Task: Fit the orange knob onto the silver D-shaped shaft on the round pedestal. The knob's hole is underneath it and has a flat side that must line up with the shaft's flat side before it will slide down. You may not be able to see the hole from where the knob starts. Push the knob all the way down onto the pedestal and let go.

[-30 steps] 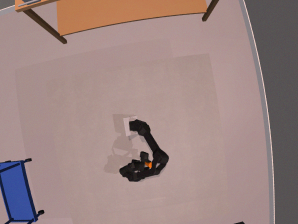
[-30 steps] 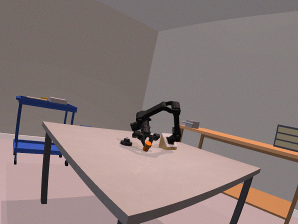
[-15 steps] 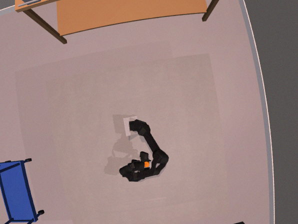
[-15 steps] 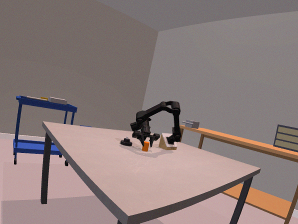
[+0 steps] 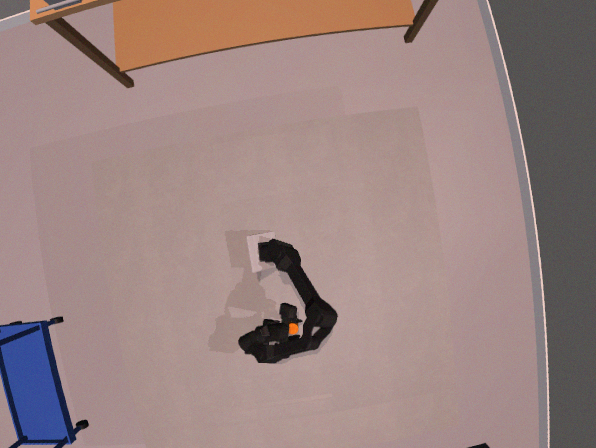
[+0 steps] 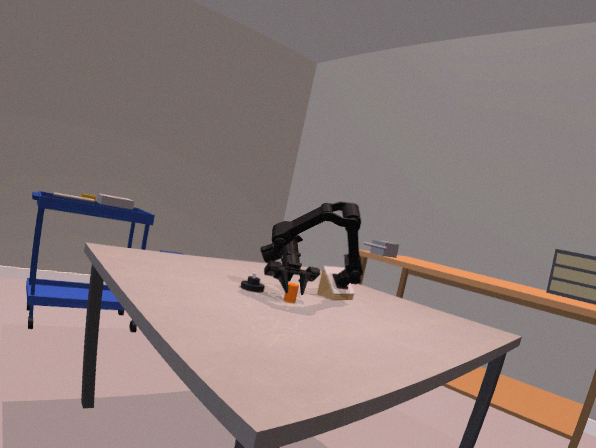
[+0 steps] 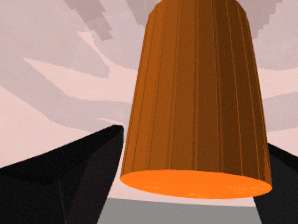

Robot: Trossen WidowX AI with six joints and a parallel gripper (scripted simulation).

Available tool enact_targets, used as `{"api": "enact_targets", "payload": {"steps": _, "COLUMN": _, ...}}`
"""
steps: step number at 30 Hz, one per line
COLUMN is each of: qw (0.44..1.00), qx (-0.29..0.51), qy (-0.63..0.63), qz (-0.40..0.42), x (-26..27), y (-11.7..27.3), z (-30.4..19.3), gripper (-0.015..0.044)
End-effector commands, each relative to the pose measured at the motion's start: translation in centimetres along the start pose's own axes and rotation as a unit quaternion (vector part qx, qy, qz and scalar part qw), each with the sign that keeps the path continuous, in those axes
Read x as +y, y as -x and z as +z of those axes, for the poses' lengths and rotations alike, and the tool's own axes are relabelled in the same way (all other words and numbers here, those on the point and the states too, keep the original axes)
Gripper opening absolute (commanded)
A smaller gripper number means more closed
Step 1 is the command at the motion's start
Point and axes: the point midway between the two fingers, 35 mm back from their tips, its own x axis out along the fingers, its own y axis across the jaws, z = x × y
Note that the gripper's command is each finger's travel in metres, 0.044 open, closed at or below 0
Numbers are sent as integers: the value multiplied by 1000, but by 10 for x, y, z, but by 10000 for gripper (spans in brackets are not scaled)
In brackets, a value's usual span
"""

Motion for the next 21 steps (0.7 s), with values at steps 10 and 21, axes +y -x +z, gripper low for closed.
{"api": "enact_targets", "payload": {"steps": 10, "qw": 1000, "qx": 0, "qy": 0, "qz": 0, "x": 0, "y": 0, "z": 0, "gripper": 440}}
{"api": "enact_targets", "payload": {"steps": 21, "qw": 998, "qx": -45, "qy": 23, "qz": 48, "x": -2, "y": 60, "z": -55, "gripper": 440}}
